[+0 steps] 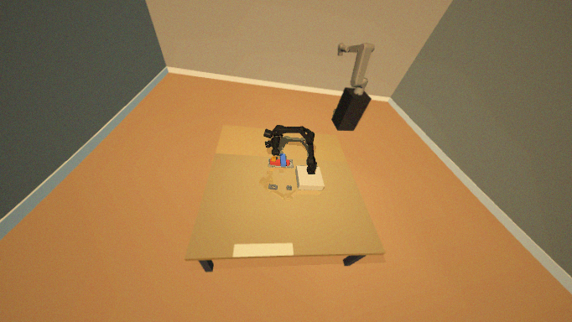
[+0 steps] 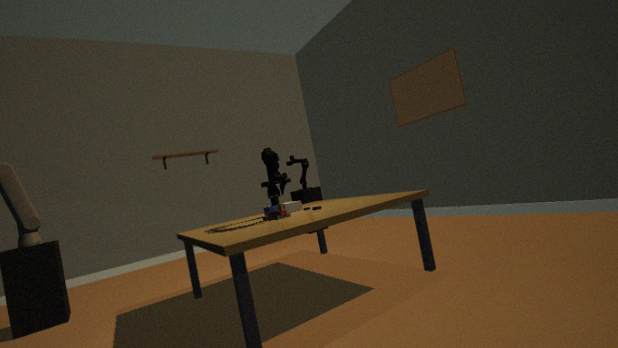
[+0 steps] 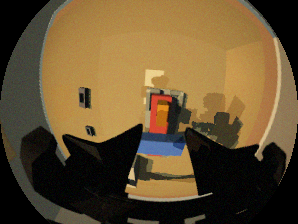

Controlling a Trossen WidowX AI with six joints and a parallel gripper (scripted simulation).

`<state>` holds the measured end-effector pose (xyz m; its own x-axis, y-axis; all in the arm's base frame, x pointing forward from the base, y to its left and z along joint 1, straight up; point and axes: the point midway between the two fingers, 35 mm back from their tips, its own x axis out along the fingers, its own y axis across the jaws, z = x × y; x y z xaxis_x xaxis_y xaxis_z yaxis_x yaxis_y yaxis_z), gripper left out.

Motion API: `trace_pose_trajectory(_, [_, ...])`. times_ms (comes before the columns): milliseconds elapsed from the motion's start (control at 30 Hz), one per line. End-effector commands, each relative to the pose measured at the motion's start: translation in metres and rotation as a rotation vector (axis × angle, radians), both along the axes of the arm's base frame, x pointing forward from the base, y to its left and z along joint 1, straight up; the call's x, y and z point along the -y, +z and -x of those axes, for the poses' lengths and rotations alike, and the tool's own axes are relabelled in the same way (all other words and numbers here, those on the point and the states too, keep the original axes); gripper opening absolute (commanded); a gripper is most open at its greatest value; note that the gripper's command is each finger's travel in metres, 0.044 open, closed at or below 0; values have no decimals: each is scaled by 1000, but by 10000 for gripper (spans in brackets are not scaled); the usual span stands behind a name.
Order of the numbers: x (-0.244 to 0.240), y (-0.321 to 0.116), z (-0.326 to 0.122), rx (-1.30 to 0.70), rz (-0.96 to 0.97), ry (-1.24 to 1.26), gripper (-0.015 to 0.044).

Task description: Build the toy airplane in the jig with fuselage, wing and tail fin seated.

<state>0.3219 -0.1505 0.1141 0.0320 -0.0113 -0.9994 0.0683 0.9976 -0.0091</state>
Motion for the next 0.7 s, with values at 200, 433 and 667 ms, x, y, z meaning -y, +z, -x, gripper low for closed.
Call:
trace_pose_trajectory(200, [0, 16, 0, -3, 4, 0, 260])
trace_pose_trajectory(433, [-1, 16, 0, -3, 4, 0, 260])
trace_pose_trajectory(667, [-1, 16, -1, -3, 4, 0, 260])
